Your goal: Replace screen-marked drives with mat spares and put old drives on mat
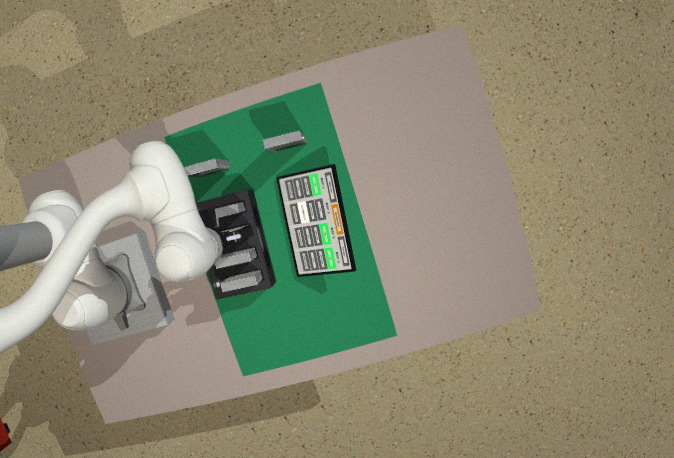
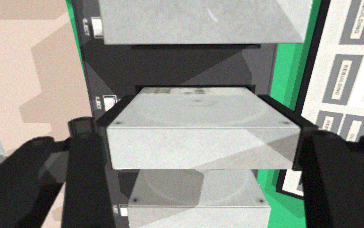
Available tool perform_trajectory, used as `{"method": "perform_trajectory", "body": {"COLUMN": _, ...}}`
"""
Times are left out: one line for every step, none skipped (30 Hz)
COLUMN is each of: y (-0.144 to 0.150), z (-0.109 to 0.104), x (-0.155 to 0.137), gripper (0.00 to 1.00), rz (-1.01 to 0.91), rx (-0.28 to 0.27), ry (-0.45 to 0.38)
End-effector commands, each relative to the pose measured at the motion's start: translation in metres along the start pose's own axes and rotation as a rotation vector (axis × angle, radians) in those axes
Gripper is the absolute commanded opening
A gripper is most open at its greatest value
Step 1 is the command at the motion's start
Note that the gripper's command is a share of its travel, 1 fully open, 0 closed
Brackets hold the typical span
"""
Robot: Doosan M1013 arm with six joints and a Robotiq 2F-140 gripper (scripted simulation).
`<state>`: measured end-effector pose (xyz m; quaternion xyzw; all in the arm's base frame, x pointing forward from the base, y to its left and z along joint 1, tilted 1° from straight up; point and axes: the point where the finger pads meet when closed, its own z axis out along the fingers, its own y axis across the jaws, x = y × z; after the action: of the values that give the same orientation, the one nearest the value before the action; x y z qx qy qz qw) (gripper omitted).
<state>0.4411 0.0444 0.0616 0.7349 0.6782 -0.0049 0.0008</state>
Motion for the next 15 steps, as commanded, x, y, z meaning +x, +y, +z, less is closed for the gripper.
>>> {"method": "perform_trajectory", "body": {"y": 0.0004, "z": 0.0013, "x": 0.0001, "gripper": 0.10, "rz": 0.000, "rx": -0.001, "ry": 0.000}}
{"method": "perform_trajectory", "body": {"y": 0.0004, "z": 0.0020, "x": 0.0001, "gripper": 0.10, "rz": 0.000, "rx": -0.001, "ry": 0.000}}
{"method": "perform_trajectory", "body": {"y": 0.0004, "z": 0.0027, "x": 0.0001, "gripper": 0.10, "rz": 0.000, "rx": -0.001, "ry": 0.000}}
{"method": "perform_trajectory", "body": {"y": 0.0004, "z": 0.0034, "x": 0.0001, "gripper": 0.10, "rz": 0.000, "rx": -0.001, "ry": 0.000}}
{"method": "perform_trajectory", "body": {"y": 0.0004, "z": 0.0040, "x": 0.0001, "gripper": 0.10, "rz": 0.000, "rx": -0.001, "ry": 0.000}}
{"method": "perform_trajectory", "body": {"y": 0.0004, "z": 0.0046, "x": 0.0001, "gripper": 0.10, "rz": 0.000, "rx": -0.001, "ry": 0.000}}
{"method": "perform_trajectory", "body": {"y": 0.0004, "z": 0.0052, "x": 0.0001, "gripper": 0.10, "rz": 0.000, "rx": -0.001, "ry": 0.000}}
{"method": "perform_trajectory", "body": {"y": 0.0004, "z": 0.0057, "x": 0.0001, "gripper": 0.10, "rz": 0.000, "rx": -0.001, "ry": 0.000}}
{"method": "perform_trajectory", "body": {"y": 0.0004, "z": 0.0063, "x": 0.0001, "gripper": 0.10, "rz": 0.000, "rx": -0.001, "ry": 0.000}}
{"method": "perform_trajectory", "body": {"y": 0.0004, "z": 0.0068, "x": 0.0001, "gripper": 0.10, "rz": 0.000, "rx": -0.001, "ry": 0.000}}
{"method": "perform_trajectory", "body": {"y": 0.0004, "z": 0.0073, "x": 0.0001, "gripper": 0.10, "rz": 0.000, "rx": -0.001, "ry": 0.000}}
{"method": "perform_trajectory", "body": {"y": 0.0004, "z": 0.0077, "x": 0.0001, "gripper": 0.10, "rz": 0.000, "rx": -0.001, "ry": 0.000}}
{"method": "perform_trajectory", "body": {"y": 0.0004, "z": 0.0082, "x": 0.0001, "gripper": 0.10, "rz": 0.000, "rx": -0.001, "ry": 0.000}}
{"method": "perform_trajectory", "body": {"y": 0.0004, "z": 0.0086, "x": 0.0001, "gripper": 0.10, "rz": 0.000, "rx": -0.001, "ry": 0.000}}
{"method": "perform_trajectory", "body": {"y": 0.0004, "z": 0.0086, "x": 0.0001, "gripper": 0.10, "rz": 0.000, "rx": -0.001, "ry": 0.000}}
